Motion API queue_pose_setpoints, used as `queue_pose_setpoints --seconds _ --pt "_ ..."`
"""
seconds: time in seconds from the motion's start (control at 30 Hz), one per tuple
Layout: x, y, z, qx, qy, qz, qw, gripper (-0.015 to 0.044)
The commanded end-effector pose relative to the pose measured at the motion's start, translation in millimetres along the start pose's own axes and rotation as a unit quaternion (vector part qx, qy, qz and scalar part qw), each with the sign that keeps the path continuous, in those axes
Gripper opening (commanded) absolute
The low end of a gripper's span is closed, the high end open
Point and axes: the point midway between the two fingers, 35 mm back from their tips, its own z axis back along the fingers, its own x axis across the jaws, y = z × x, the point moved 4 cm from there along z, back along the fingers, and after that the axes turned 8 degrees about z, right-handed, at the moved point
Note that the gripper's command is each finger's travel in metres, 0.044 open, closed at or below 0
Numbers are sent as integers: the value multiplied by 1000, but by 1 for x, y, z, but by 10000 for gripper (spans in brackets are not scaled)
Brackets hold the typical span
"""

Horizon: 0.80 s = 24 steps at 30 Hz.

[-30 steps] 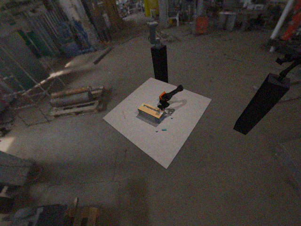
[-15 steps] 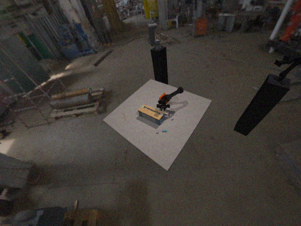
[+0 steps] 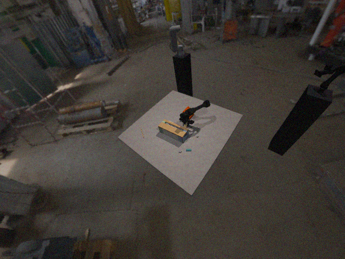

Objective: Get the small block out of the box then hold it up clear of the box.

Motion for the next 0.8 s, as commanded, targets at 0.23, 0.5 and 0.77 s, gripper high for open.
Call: queue_pose_setpoints --seconds 0.23,0.5,0.77 --pt "-4 -4 9 -2 -16 -246 969 0" --pt "-7 -6 15 0 -28 -410 911 0" --pt "-10 -8 22 4 -40 -562 826 0"
